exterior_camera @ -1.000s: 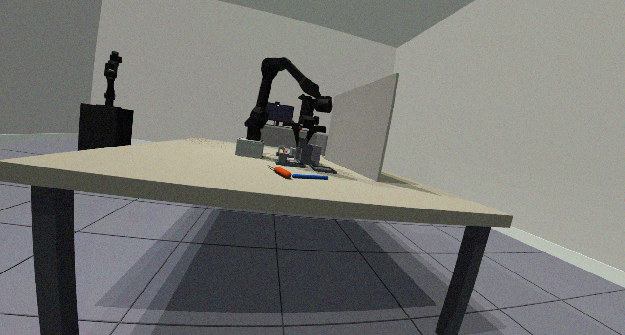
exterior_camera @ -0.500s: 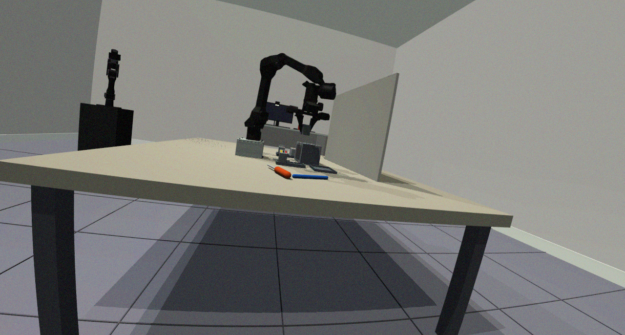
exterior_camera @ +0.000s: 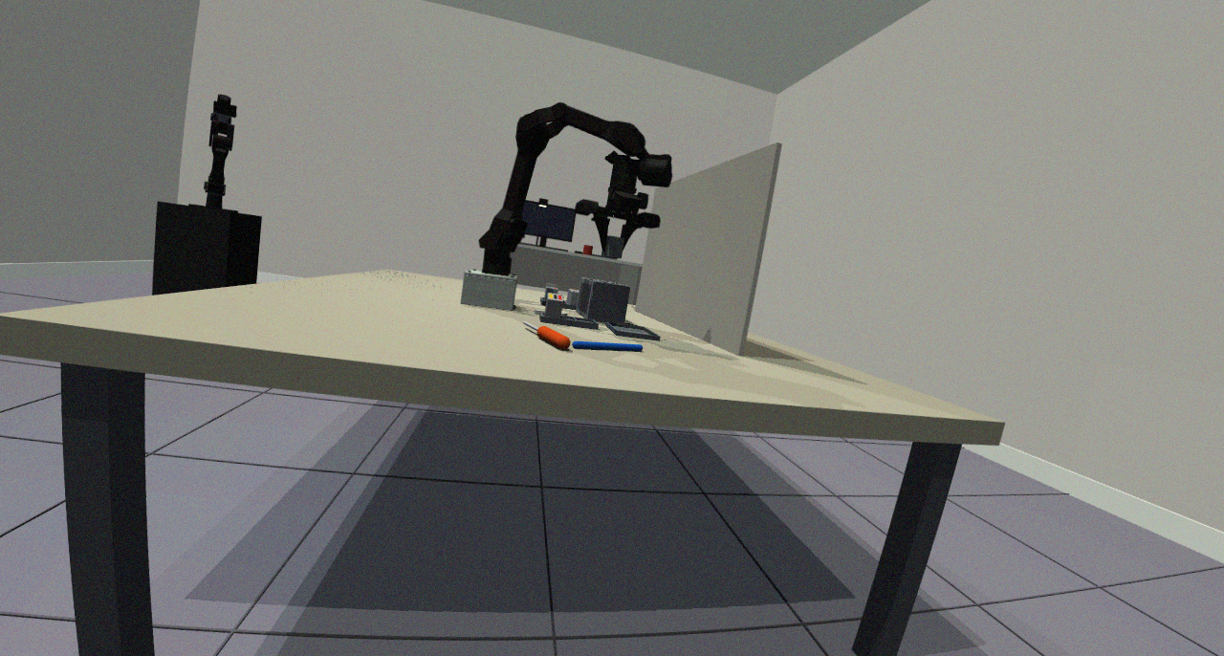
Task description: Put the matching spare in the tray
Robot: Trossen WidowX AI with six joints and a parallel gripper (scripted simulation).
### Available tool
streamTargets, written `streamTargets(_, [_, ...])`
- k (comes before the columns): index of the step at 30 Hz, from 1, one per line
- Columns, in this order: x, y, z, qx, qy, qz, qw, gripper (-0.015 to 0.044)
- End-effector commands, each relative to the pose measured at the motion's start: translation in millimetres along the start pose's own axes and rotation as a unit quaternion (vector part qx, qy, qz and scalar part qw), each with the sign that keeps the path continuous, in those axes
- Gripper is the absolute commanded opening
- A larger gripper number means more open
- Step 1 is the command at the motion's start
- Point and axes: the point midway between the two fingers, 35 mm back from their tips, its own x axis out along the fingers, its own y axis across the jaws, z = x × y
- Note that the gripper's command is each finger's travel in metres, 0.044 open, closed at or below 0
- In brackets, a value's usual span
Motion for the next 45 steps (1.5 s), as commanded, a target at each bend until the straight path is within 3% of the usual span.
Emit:
streamTargets(1, [-1, 14, 5, 0.003, 0.001, 0.001, 1.0, 0.0])
streamTargets(17, [2, 70, 19, 0.003, 0.001, 0.003, 1.0, 0.0])
streamTargets(45, [26, 74, 22, 0.003, 0.001, 0.004, 1.0, 0.0])
